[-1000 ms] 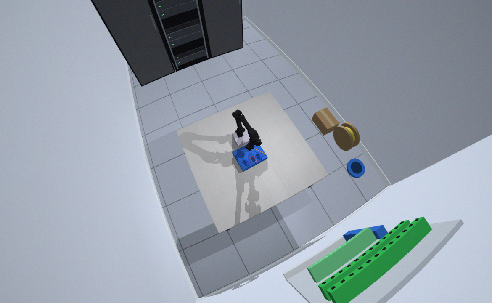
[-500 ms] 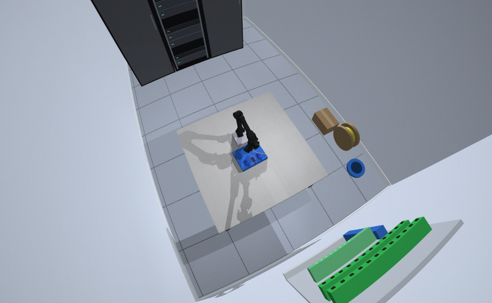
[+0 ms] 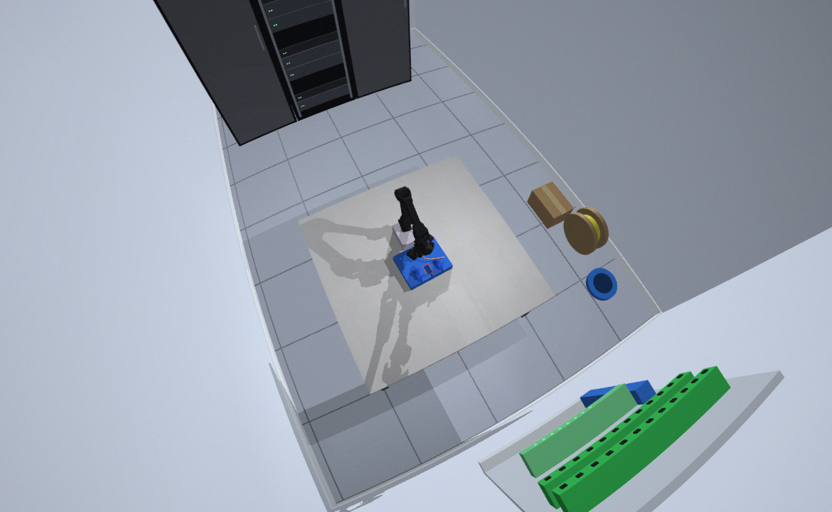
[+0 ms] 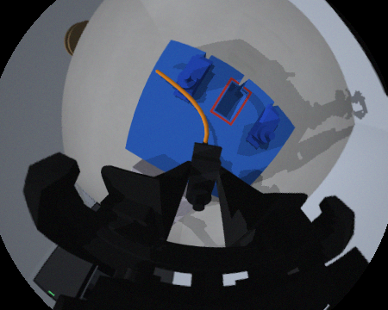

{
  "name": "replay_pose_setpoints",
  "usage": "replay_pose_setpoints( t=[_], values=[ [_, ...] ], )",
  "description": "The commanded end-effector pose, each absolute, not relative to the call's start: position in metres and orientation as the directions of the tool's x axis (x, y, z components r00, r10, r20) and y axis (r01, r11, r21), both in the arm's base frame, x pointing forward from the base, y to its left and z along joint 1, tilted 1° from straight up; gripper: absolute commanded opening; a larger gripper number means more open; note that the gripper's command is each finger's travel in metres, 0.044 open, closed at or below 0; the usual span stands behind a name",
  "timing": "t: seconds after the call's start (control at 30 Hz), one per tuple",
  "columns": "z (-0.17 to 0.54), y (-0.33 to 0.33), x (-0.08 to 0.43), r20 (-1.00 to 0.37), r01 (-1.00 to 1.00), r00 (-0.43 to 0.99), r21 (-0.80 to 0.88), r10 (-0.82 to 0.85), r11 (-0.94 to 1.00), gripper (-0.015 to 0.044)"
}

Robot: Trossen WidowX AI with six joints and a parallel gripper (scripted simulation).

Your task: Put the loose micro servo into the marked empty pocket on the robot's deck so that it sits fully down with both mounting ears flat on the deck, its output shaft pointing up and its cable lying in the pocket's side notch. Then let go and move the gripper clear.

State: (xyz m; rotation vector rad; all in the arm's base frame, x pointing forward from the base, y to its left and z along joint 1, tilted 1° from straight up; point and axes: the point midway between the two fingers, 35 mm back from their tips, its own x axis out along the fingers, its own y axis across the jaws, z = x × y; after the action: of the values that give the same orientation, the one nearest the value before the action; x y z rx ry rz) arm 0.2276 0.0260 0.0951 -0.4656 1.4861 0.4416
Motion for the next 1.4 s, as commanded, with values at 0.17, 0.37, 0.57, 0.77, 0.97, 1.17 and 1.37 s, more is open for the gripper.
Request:
replay_pose_setpoints(
  t=[0.17,0.37,0.57,0.77,0.97,1.17,1.37],
  values=[
    [0.096,0.026,0.228,-0.999,-0.289,0.042,-0.013,-0.001,0.957,0.0000],
    [0.096,0.026,0.228,-0.999,-0.211,0.042,-0.009,-0.001,0.977,0.0000],
    [0.096,0.027,0.235,-0.999,-0.211,0.042,-0.009,-0.001,0.977,0.0000],
    [0.097,0.032,0.258,-0.999,-0.211,0.044,-0.009,0.000,0.977,0.0000],
    [0.099,0.037,0.282,-0.999,-0.211,0.045,-0.009,0.000,0.977,0.0000],
    [0.100,0.042,0.305,-0.999,-0.211,0.047,-0.009,0.001,0.977,0.0000],
    [0.101,0.047,0.327,-0.999,-0.211,0.049,-0.009,0.001,0.977,0.0000]
  ],
)
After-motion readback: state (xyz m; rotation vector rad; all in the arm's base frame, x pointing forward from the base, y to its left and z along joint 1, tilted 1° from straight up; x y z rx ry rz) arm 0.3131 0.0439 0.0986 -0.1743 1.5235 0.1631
